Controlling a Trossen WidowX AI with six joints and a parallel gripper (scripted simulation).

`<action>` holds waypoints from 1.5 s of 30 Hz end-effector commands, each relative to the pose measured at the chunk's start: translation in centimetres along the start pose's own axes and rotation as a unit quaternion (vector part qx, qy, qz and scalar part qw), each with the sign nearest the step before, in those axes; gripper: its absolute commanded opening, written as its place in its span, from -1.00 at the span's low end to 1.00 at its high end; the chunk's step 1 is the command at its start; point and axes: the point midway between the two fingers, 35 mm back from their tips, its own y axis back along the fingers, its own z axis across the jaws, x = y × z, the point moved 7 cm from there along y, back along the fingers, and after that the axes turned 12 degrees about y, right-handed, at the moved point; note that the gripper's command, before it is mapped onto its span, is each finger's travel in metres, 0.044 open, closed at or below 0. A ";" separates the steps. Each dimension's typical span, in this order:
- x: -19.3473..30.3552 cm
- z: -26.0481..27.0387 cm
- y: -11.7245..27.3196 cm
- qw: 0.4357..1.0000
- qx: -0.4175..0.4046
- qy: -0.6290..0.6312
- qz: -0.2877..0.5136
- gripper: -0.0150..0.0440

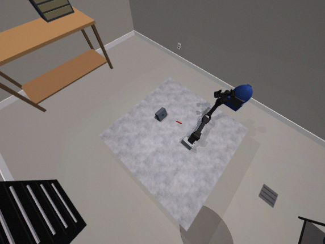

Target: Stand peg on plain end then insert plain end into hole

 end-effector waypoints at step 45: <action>-13.9 7.4 -17.2 0.858 -0.456 -0.237 0.018 1.00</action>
